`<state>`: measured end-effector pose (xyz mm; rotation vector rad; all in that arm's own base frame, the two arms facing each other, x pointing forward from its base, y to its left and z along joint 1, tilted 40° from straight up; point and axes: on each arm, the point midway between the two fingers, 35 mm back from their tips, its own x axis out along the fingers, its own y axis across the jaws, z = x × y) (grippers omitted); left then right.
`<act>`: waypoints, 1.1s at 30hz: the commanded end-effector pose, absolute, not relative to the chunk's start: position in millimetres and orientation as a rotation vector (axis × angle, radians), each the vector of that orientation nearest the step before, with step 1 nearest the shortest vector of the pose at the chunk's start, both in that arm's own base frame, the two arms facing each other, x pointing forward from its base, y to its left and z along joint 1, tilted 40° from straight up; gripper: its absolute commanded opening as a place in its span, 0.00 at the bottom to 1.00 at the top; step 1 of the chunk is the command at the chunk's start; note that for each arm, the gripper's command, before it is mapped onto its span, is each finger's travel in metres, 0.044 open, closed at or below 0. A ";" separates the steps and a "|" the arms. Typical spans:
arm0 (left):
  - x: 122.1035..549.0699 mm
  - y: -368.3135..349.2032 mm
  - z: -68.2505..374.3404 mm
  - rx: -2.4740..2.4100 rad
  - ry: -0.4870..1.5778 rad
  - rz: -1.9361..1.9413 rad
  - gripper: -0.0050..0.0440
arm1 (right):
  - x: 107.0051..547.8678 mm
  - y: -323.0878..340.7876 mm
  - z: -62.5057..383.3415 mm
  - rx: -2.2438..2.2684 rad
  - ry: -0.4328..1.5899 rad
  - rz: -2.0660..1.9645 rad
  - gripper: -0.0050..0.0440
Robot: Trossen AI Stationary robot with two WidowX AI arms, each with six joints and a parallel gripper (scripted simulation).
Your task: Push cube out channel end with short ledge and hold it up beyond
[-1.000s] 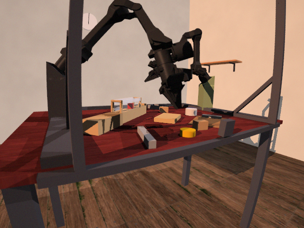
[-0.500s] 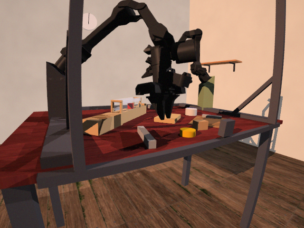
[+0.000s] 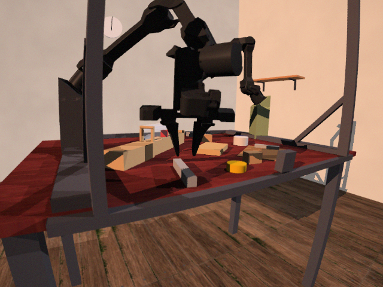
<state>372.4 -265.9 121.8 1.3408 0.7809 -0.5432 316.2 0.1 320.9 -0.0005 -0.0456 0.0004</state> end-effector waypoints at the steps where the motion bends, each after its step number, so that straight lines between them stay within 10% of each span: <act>1: 374.6 -267.2 132.7 1.364 0.766 -0.539 0.41 | 312.2 0.0 333.0 0.002 -0.075 -0.001 0.92; 33: 386.3 -264.1 116.6 1.319 0.759 -0.538 0.41 | 311.9 -0.1 333.5 0.001 -0.079 -0.001 0.92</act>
